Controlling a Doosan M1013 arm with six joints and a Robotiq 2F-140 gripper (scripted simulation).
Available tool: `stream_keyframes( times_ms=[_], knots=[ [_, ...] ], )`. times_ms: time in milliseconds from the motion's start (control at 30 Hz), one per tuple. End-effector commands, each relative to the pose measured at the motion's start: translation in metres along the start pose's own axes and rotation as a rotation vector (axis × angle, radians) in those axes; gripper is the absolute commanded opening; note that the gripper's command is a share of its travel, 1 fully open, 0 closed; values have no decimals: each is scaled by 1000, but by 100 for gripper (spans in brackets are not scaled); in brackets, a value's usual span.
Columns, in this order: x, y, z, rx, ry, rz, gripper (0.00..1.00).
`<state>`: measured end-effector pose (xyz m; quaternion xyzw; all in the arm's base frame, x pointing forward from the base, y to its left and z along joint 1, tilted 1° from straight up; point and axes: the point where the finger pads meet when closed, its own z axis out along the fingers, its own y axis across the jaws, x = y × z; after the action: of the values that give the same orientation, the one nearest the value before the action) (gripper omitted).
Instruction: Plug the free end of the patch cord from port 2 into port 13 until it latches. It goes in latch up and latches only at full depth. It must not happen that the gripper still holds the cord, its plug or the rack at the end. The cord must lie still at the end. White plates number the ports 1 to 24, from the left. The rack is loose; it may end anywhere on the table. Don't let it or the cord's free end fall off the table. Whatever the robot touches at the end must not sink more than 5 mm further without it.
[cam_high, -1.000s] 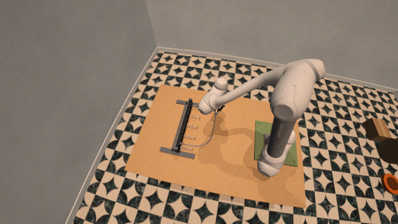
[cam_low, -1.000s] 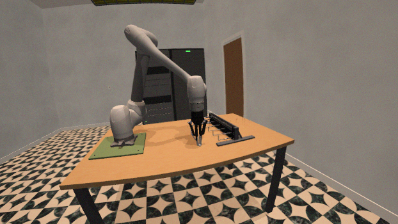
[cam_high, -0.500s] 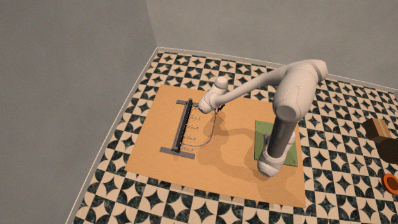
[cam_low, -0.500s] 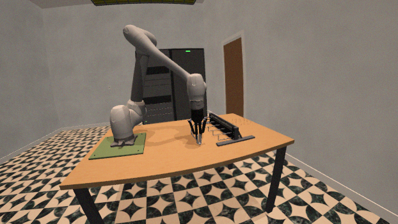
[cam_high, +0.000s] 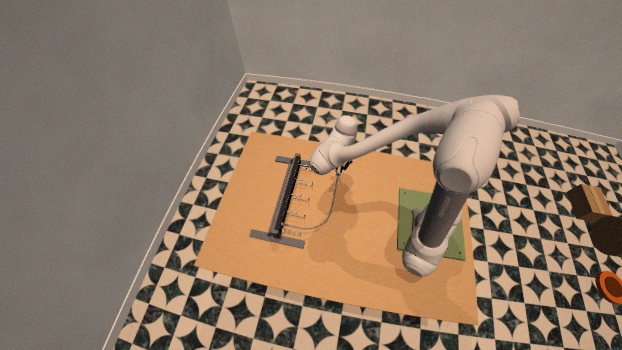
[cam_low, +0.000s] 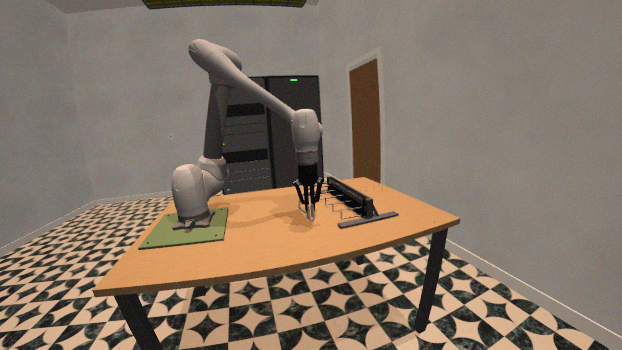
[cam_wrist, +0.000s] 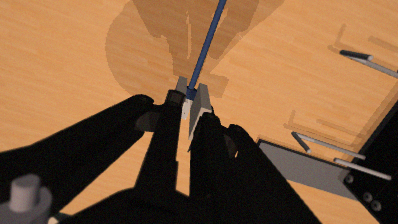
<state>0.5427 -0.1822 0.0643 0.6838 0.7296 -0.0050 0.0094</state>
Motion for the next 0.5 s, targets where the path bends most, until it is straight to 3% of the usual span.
stream_keyframes(
  times_ms=[0,467],
  knots=[
    [0,0,-4,0,0,0,0],
    [0,0,-21,0,0,0,0]
  ],
)
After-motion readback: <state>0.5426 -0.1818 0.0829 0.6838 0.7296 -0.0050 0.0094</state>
